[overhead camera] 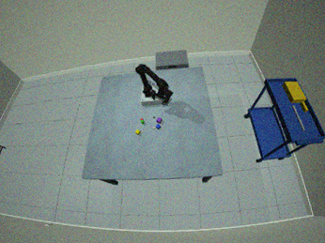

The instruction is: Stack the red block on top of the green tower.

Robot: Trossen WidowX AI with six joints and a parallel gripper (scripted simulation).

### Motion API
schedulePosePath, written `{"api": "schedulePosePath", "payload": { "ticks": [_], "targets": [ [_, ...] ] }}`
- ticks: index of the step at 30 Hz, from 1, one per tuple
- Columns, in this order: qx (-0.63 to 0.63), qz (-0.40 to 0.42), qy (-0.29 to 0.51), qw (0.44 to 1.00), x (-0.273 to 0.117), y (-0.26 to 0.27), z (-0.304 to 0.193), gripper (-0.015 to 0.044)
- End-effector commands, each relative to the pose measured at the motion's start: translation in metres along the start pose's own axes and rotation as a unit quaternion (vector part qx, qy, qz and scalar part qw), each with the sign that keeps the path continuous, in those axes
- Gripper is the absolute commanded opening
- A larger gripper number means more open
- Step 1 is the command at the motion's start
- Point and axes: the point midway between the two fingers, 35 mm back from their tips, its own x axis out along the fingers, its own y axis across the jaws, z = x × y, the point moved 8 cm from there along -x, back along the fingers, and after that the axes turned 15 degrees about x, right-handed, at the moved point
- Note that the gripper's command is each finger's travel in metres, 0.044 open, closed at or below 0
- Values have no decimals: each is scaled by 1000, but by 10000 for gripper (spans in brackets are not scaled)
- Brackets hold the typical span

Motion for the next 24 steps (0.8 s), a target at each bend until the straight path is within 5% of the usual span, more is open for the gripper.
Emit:
{"api": "schedulePosePath", "payload": {
  "ticks": [1,13,24],
  "targets": [
    [80,-2,-22,997,8,-8,-17,440],
    [336,13,-70,939,32,-17,-74,440],
    [555,27,-104,825,59,-8,-130,440]
  ]
}}
